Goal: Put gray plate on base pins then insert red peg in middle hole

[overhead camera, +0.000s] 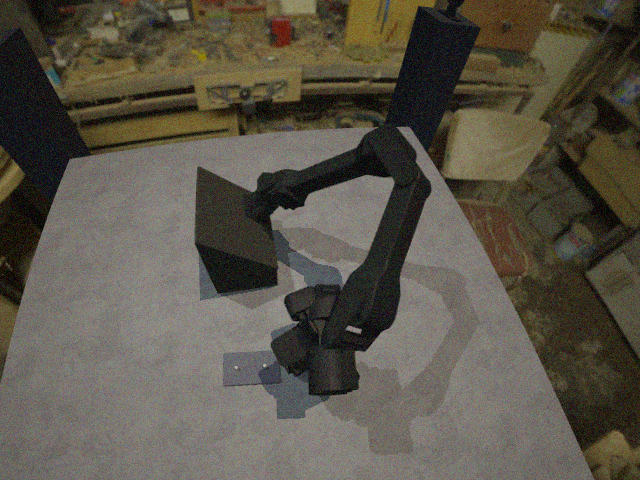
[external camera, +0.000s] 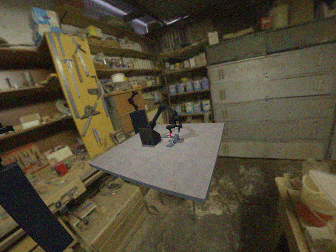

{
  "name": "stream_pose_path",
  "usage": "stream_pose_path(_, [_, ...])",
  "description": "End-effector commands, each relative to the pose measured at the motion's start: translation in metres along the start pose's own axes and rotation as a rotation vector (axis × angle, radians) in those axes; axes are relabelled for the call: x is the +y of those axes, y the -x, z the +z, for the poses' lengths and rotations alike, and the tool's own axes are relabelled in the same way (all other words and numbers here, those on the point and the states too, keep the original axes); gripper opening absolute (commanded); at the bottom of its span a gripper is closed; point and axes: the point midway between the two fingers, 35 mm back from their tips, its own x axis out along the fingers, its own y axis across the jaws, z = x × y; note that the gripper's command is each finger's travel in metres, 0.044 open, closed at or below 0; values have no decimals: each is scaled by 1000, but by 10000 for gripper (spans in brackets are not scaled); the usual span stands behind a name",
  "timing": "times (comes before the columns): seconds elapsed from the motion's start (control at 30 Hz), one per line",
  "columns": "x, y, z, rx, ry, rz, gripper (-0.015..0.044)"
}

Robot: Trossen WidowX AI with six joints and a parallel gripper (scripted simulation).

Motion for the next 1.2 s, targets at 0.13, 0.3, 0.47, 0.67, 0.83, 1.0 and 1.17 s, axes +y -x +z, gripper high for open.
stream_pose_path(0.13, [3,-15,3,-1,-1,16,440])
stream_pose_path(0.3, [4,-21,4,-1,-1,16,440])
stream_pose_path(0.47, [5,-29,4,-1,-1,16,440])
stream_pose_path(0.67, [5,-39,4,-1,-1,16,440])
stream_pose_path(0.83, [5,-47,4,0,-1,16,440])
stream_pose_path(1.0, [5,-55,4,0,-1,16,440])
stream_pose_path(1.17, [5,-63,4,1,-1,16,440])
